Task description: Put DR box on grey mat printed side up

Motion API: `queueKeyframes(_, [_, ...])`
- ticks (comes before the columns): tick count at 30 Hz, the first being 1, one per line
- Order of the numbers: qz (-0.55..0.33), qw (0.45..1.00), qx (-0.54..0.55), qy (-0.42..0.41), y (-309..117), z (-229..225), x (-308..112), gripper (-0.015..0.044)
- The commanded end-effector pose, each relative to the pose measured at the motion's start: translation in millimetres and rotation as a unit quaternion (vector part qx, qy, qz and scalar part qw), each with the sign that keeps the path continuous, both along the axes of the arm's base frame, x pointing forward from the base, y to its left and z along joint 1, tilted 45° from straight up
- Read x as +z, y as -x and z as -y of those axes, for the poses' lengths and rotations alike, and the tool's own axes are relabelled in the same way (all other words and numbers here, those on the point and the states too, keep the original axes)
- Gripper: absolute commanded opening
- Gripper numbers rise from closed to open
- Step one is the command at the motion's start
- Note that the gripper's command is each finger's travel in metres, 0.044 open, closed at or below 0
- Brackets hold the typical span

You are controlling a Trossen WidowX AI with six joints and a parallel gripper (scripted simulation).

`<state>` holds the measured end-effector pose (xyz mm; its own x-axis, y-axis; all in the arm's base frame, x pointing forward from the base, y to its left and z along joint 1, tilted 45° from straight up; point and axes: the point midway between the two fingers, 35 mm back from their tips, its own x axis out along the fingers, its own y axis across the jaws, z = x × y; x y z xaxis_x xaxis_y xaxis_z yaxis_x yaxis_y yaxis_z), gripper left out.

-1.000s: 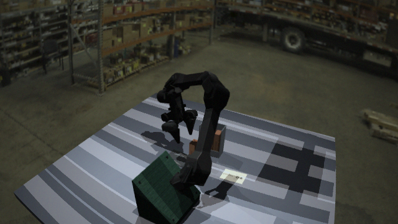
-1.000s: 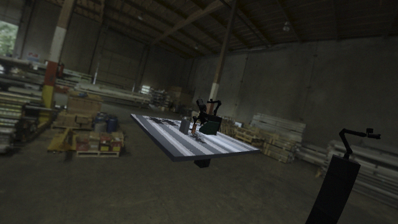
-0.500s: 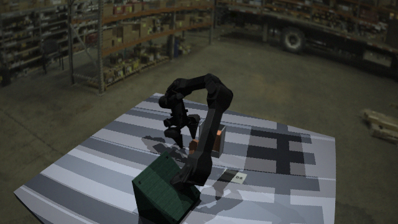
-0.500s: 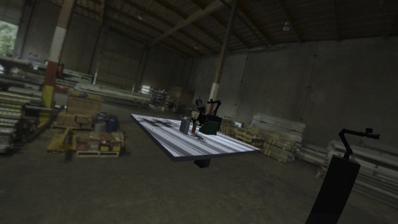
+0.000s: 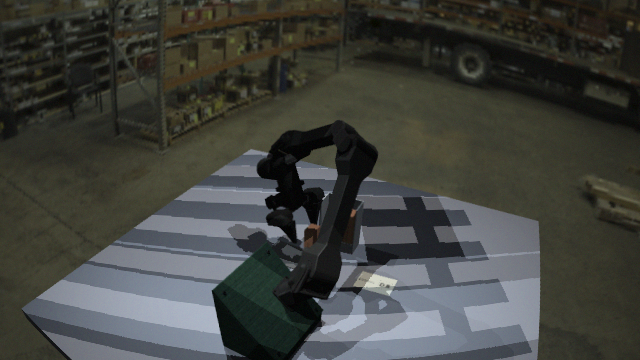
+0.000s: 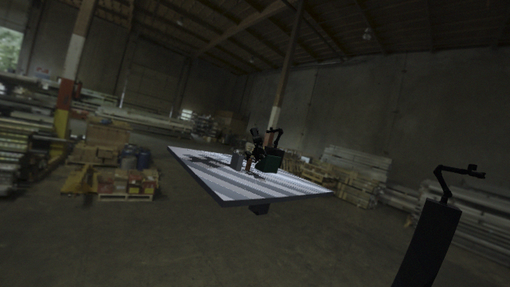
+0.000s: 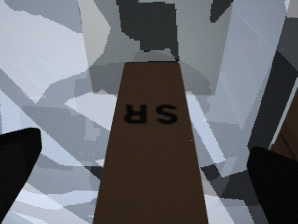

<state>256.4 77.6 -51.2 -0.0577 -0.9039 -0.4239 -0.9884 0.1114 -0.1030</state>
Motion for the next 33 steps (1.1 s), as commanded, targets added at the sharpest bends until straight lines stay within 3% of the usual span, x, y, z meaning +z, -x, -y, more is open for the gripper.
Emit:
queueKeyframes(1, [-0.001,1.0,0.0,0.0,0,-1,0,0.044])
queueKeyframes(33, [-0.038,0.999,0.035,-0.002,-2,-50,6,0.044])
